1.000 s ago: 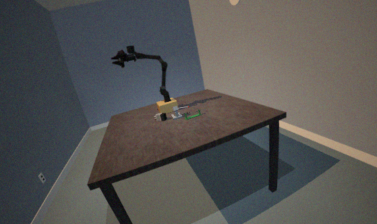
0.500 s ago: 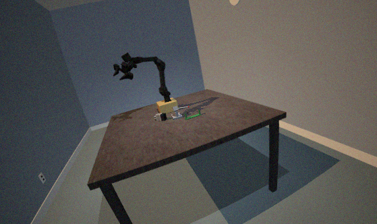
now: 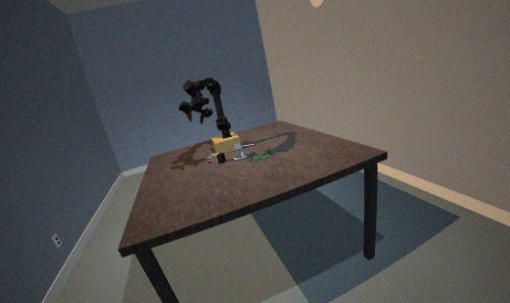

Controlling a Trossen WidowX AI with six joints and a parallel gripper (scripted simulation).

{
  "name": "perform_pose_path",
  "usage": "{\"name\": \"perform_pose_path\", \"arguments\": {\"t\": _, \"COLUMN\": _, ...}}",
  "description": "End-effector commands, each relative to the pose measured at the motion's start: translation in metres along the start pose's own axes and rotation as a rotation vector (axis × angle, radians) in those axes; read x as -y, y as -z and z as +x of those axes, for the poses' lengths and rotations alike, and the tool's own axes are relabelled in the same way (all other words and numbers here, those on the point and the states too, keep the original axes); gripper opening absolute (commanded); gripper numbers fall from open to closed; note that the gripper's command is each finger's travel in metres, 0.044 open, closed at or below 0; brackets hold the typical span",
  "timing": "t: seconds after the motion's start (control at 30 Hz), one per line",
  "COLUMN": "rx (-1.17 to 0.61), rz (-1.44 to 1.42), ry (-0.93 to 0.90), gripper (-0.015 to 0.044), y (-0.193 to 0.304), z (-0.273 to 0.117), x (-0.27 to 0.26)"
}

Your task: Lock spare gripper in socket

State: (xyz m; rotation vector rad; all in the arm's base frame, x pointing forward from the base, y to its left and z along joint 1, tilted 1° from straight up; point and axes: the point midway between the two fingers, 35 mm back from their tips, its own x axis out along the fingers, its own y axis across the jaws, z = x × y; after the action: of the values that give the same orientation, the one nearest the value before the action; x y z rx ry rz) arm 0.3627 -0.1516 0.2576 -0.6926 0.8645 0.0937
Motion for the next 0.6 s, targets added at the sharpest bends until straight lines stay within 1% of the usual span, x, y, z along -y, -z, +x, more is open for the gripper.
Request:
{"name": "perform_pose_path", "arguments": {"t": 0.0, "rx": -0.011, "rz": -0.119, "ry": -0.124, "gripper": 0.03, "y": -0.02, "z": 0.015, "x": -0.046}}
{"name": "perform_pose_path", "arguments": {"t": 0.13, "rx": -0.019, "rz": -0.284, "ry": -0.271, "gripper": 0.03, "y": -0.042, "z": 0.023, "x": -0.106}}
{"name": "perform_pose_path", "arguments": {"t": 0.27, "rx": -0.032, "rz": -0.462, "ry": -0.408, "gripper": 0.03, "y": -0.056, "z": 0.022, "x": -0.167}}
{"name": "perform_pose_path", "arguments": {"t": 0.4, "rx": -0.049, "rz": -0.652, "ry": -0.534, "gripper": 0.03, "y": -0.061, "z": 0.014, "x": -0.226}}
{"name": "perform_pose_path", "arguments": {"t": 0.57, "rx": -0.078, "rz": -0.906, "ry": -0.672, "gripper": 0.03, "y": -0.056, "z": -0.004, "x": -0.293}}
